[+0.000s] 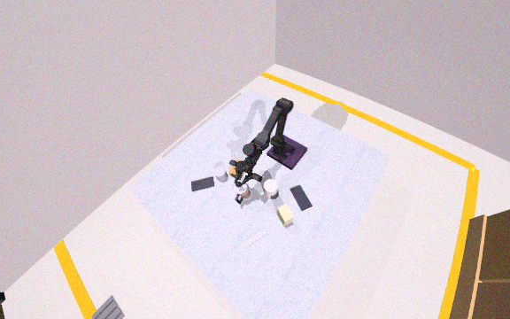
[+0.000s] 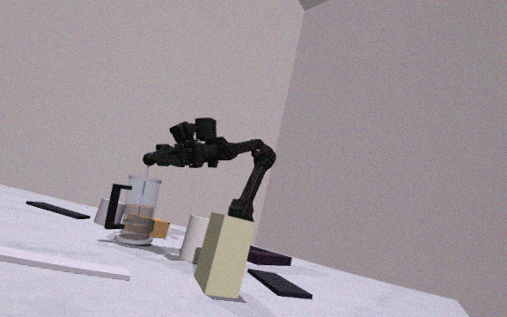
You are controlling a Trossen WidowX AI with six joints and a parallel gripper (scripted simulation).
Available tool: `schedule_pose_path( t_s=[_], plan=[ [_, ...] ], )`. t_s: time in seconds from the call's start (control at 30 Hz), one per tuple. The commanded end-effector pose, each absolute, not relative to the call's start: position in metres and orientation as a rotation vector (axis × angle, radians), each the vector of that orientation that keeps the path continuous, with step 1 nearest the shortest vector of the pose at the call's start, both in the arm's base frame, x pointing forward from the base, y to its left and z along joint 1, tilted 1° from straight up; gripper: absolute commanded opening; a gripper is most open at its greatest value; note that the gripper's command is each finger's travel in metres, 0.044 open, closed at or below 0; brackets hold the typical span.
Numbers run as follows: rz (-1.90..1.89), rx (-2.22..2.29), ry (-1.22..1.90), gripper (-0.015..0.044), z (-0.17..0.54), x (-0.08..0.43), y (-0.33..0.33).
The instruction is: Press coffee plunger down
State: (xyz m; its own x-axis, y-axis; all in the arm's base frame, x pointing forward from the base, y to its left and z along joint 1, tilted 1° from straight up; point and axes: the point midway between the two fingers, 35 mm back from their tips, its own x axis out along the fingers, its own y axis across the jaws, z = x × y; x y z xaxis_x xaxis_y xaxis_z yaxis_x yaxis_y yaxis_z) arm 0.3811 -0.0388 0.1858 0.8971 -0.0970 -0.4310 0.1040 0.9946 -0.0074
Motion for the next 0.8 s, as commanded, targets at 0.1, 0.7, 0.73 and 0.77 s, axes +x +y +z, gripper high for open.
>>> schedule_pose_path(
  t_s=[0.1, 0.7, 0.73, 0.77],
  plan=[
    [-0.103, 0.021, 0.506, 0.0126, 0.1675, 0.3804, -0.0389],
    [-0.103, 0.021, 0.506, 0.0126, 0.1695, 0.3831, -0.0393],
    [-0.103, 0.021, 0.506, 0.0126, 0.1696, 0.3833, -0.0393],
    [-0.103, 0.021, 0.506, 0.0126, 0.1697, 0.3835, -0.0393]
  ],
)
